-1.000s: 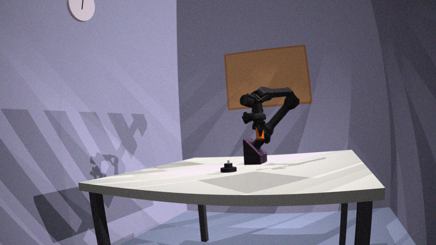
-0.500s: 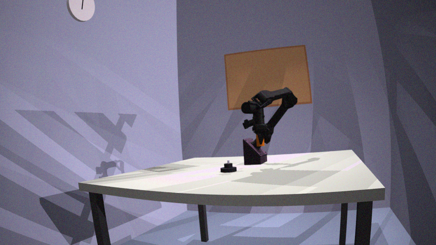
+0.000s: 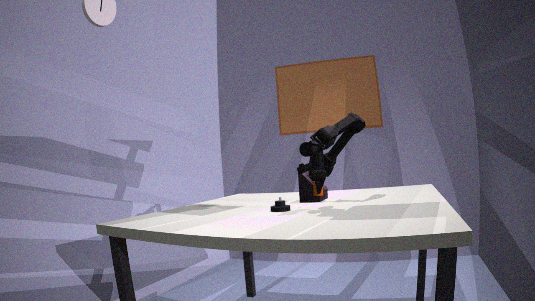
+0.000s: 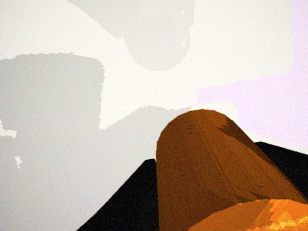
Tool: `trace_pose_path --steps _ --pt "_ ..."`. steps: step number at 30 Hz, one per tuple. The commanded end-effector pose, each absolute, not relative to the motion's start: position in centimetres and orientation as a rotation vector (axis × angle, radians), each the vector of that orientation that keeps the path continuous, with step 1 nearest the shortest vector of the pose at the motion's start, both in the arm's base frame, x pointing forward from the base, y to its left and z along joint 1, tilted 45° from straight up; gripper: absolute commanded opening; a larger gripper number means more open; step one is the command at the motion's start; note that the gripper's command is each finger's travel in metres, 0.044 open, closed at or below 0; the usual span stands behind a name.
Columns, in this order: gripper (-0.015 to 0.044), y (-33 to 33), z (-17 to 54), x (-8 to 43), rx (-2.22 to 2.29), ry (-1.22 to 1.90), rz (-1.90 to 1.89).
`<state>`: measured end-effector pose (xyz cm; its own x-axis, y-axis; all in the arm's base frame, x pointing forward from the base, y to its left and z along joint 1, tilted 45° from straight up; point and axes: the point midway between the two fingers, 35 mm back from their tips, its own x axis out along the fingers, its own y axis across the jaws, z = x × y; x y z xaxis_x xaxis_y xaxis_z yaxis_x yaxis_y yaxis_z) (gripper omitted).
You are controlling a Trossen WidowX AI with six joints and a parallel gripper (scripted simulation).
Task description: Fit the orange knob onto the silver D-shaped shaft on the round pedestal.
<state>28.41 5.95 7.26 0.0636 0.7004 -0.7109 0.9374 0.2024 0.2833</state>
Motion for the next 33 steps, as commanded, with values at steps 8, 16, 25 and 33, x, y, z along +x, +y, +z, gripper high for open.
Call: trace_pose_path --steps 8,16,25,33 --pt "0.0 9.3 3.7 28.9 1.564 1.7 -0.371" --pt "0.0 9.7 3.2 28.6 1.565 1.702 -0.369" --pt "0.021 9.6 3.2 28.6 1.556 1.705 -0.373" --pt "0.024 9.6 3.2 28.6 1.556 1.705 -0.373"
